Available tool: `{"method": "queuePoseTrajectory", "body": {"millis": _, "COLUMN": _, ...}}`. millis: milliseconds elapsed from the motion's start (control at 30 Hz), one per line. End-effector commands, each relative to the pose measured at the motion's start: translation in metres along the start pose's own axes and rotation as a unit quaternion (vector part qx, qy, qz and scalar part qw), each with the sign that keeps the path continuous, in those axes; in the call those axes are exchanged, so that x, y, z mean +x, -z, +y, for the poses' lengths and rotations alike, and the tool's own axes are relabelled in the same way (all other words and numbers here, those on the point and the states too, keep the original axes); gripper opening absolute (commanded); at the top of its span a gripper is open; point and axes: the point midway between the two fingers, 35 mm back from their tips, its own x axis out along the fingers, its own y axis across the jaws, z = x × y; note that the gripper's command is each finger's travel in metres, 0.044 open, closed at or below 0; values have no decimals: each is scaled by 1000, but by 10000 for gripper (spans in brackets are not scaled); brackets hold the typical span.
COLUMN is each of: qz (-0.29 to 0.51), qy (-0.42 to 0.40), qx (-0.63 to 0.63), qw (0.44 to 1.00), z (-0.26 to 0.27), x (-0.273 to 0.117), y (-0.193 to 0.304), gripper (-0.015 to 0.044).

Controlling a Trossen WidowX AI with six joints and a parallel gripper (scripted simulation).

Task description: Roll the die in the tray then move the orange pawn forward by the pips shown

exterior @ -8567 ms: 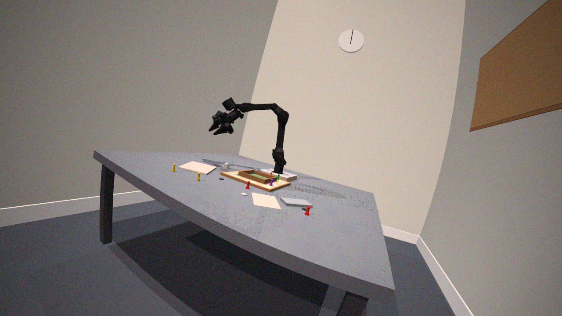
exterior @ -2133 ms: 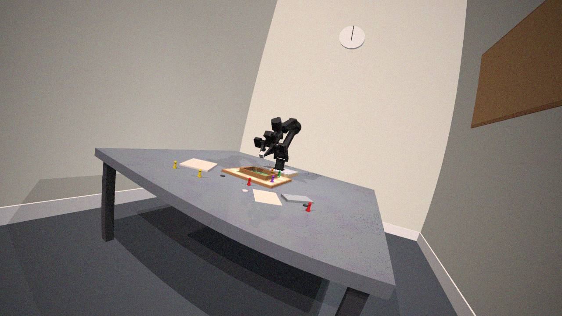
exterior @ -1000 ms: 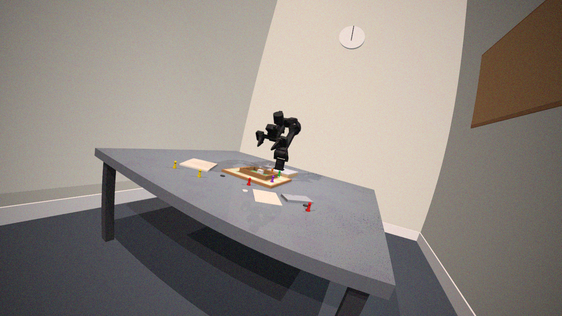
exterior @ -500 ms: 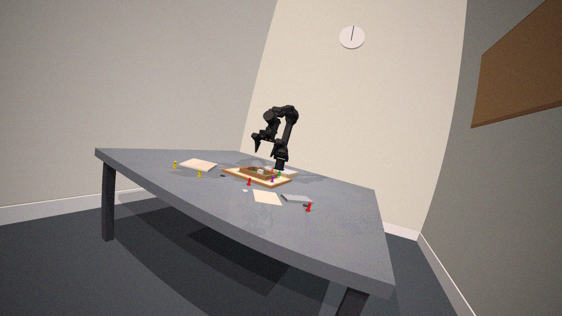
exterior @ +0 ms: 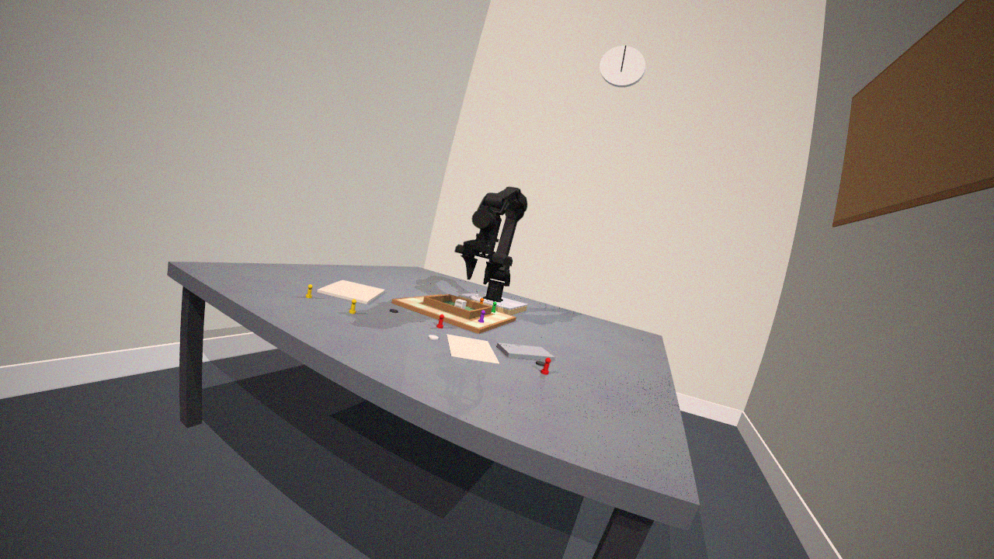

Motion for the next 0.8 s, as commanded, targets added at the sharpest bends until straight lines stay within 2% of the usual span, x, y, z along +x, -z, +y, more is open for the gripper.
{"method": "queuePoseTrajectory", "body": {"millis": 0, "qz": 32, "qy": 10, "qx": 99, "qw": 994, "z": -1, "x": 19, "y": 61, "gripper": 200}}
{"method": "queuePoseTrajectory", "body": {"millis": 433, "qz": 33, "qy": 10, "qx": 104, "qw": 994, "z": -4, "x": 21, "y": 60, "gripper": 200}}
{"method": "queuePoseTrajectory", "body": {"millis": 767, "qz": 33, "qy": 11, "qx": 102, "qw": 994, "z": -4, "x": 39, "y": 60, "gripper": 200}}
